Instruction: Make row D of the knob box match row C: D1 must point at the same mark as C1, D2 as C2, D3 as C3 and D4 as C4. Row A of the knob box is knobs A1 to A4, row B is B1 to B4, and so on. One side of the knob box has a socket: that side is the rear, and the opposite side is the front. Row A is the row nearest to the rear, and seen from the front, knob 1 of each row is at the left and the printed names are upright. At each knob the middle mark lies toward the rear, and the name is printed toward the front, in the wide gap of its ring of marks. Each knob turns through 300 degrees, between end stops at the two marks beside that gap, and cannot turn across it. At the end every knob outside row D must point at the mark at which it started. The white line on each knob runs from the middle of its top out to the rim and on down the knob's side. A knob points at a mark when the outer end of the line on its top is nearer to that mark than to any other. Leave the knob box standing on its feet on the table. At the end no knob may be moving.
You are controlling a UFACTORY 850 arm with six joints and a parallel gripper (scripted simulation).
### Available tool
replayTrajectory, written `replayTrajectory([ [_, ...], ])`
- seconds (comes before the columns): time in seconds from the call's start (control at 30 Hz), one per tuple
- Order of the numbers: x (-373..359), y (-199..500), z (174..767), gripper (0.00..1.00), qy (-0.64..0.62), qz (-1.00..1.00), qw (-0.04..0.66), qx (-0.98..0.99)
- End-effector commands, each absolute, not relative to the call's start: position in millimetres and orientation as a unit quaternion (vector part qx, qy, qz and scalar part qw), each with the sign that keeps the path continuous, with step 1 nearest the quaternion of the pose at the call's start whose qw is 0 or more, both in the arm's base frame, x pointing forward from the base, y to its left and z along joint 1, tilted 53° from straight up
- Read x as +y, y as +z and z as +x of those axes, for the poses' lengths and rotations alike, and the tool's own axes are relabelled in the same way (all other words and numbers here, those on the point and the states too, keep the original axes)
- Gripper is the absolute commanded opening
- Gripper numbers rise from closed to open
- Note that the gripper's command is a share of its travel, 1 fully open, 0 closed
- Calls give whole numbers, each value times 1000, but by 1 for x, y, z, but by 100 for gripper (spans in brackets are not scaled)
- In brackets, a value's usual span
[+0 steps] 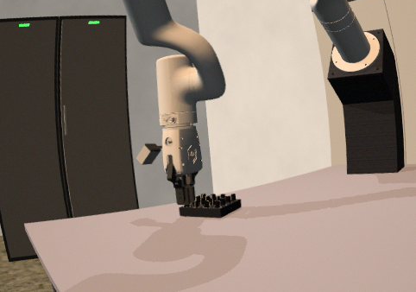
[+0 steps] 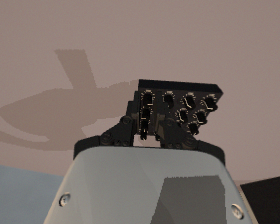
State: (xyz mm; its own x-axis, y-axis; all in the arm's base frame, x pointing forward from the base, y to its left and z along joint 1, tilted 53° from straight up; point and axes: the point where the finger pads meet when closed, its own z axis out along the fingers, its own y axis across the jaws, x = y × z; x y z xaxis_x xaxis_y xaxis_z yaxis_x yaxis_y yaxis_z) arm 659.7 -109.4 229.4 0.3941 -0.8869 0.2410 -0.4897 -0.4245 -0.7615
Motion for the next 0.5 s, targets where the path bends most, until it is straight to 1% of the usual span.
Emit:
replayTrajectory([
  [0.0,-110,230,660,19,-328,-778,303,442],
  [0.4,-110,230,660,19,-328,-778,303,442],
  [0.43,-110,230,660,8,-328,-778,303,442],
  [0.47,-110,230,660,8,-328,-778,303,442],
])
